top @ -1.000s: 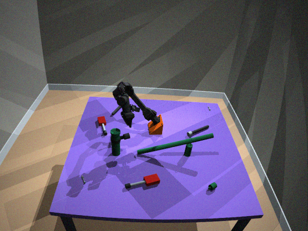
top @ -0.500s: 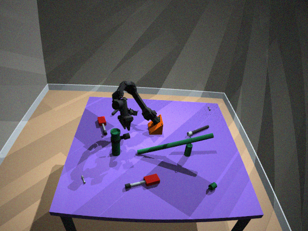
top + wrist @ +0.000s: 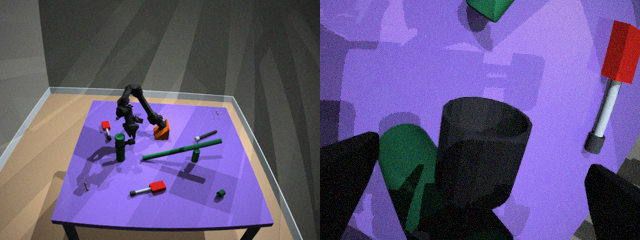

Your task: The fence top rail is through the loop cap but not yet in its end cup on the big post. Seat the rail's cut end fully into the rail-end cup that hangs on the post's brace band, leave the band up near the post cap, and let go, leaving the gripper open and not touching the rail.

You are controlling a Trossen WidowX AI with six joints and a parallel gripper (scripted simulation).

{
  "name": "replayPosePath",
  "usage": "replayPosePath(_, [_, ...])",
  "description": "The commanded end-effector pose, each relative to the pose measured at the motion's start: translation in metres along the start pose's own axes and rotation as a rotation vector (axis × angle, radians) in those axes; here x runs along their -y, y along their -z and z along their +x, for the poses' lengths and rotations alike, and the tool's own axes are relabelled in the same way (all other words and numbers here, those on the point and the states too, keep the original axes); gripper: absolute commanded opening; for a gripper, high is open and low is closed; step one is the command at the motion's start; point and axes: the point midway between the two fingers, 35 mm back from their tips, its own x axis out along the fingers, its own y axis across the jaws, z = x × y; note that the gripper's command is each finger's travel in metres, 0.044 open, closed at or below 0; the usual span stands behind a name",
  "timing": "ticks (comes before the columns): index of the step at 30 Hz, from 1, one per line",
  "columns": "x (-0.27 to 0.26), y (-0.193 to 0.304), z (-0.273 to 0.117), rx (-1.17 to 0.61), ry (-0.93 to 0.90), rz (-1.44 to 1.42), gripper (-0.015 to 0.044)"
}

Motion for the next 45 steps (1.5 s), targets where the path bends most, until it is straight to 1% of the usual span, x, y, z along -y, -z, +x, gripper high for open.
replayPosePath(1, [-0.001,-0.002,0.008,0.008,-0.006,-0.007,0.0440])
replayPosePath(33, [-0.003,-0.003,0.057,0.004,-0.005,-0.008,0.0440])
replayPosePath(45, [-0.003,-0.003,0.057,0.004,-0.005,-0.008,0.0125])
